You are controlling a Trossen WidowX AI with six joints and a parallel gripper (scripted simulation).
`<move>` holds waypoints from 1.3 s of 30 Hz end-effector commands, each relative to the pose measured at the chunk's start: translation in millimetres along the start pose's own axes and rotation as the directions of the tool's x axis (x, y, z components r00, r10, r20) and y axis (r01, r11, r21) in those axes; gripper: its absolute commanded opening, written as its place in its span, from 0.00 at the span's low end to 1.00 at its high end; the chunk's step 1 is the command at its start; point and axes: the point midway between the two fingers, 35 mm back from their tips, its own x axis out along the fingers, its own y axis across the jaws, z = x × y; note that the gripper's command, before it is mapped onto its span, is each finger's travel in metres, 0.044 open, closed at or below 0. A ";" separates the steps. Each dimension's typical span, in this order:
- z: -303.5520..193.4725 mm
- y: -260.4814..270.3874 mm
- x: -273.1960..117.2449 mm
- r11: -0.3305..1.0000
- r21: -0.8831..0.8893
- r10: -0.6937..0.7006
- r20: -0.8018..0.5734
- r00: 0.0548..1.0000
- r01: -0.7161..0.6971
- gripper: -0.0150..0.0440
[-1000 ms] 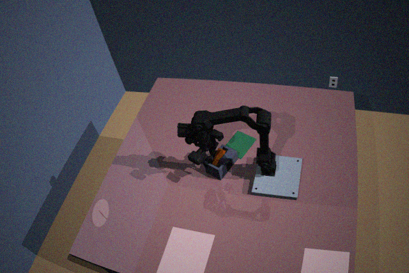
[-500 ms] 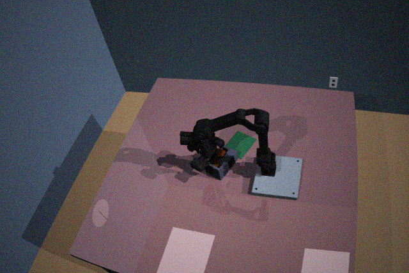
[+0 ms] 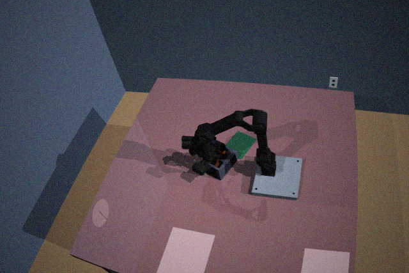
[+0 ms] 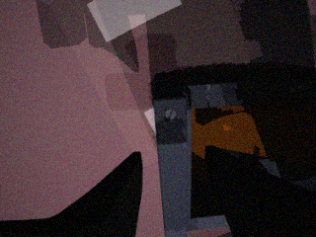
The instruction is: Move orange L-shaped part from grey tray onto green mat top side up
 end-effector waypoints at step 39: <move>-0.6 2.0 24.0 1.000 0.002 -0.002 -0.001 1.000 0.002 0.56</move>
